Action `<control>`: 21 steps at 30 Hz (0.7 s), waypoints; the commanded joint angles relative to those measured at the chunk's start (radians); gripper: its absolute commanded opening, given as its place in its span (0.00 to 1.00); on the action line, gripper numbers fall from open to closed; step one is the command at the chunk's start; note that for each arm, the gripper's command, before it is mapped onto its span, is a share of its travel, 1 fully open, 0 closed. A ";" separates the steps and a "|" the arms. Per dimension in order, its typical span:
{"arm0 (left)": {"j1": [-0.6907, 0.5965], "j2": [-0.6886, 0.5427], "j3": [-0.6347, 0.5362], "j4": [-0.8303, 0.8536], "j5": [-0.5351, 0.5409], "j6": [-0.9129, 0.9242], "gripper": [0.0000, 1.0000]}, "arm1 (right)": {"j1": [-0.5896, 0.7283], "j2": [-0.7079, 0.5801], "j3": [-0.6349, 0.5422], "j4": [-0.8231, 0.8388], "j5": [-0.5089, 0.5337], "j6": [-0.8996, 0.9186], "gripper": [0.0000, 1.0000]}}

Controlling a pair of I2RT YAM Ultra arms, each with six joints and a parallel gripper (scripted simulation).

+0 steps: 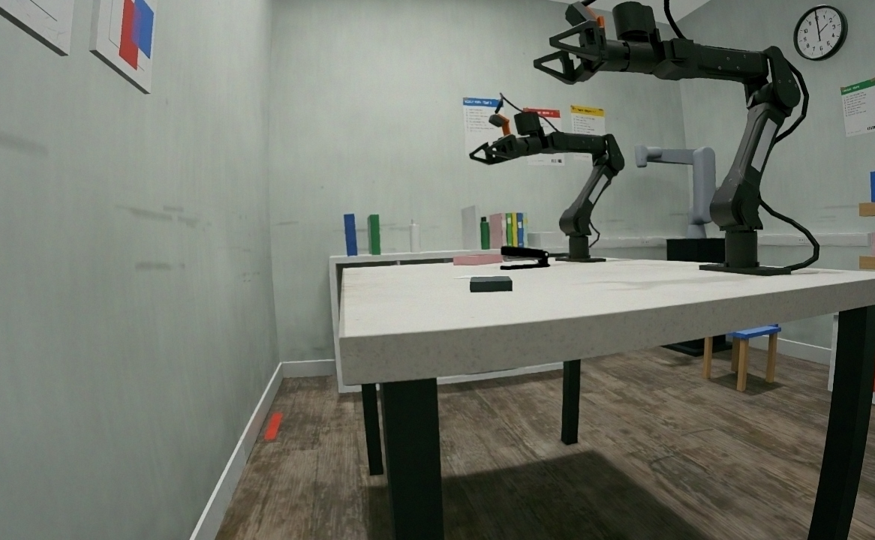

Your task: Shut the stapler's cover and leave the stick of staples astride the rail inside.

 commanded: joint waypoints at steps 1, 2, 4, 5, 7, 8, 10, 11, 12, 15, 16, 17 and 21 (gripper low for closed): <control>0.002 -0.007 0.027 0.022 0.008 0.003 1.00 | -0.062 0.060 0.104 0.100 0.015 0.023 1.00; 0.002 -0.007 0.027 0.022 0.008 0.003 1.00 | -0.076 0.080 0.127 0.114 0.017 0.027 1.00; 0.002 -0.007 0.027 0.022 0.008 0.003 1.00 | -0.097 0.118 0.170 0.137 0.022 0.034 1.00; 0.002 -0.007 0.027 0.022 0.008 0.003 1.00 | -0.109 0.136 0.195 0.147 0.026 0.037 1.00; 0.002 -0.007 0.027 0.022 0.008 0.003 1.00 | -0.121 0.163 0.227 0.157 0.030 0.040 1.00; 0.002 -0.007 0.027 0.022 0.008 0.003 1.00 | -0.125 0.172 0.239 0.159 0.031 0.041 1.00; 0.002 -0.007 0.027 0.022 0.008 0.003 1.00 | -0.125 0.172 0.239 0.159 0.031 0.041 1.00; 0.002 -0.007 0.027 0.022 0.008 0.003 1.00 | -0.127 0.184 0.252 0.160 0.032 0.041 1.00; 0.002 -0.007 0.027 0.022 0.008 0.003 1.00 | -0.129 0.189 0.258 0.146 0.031 0.041 1.00; 0.002 -0.007 0.027 0.022 0.008 0.003 1.00 | -0.130 0.191 0.261 0.145 0.022 0.040 1.00; 0.002 -0.007 0.027 0.022 0.008 0.003 1.00 | -0.130 0.192 0.262 0.145 0.022 0.040 1.00; 0.002 -0.007 0.027 0.022 0.008 0.003 1.00 | -0.130 0.192 0.262 0.145 0.022 0.041 1.00; 0.002 -0.007 0.027 0.022 0.008 0.003 1.00 | -0.130 0.192 0.262 0.145 0.022 0.041 1.00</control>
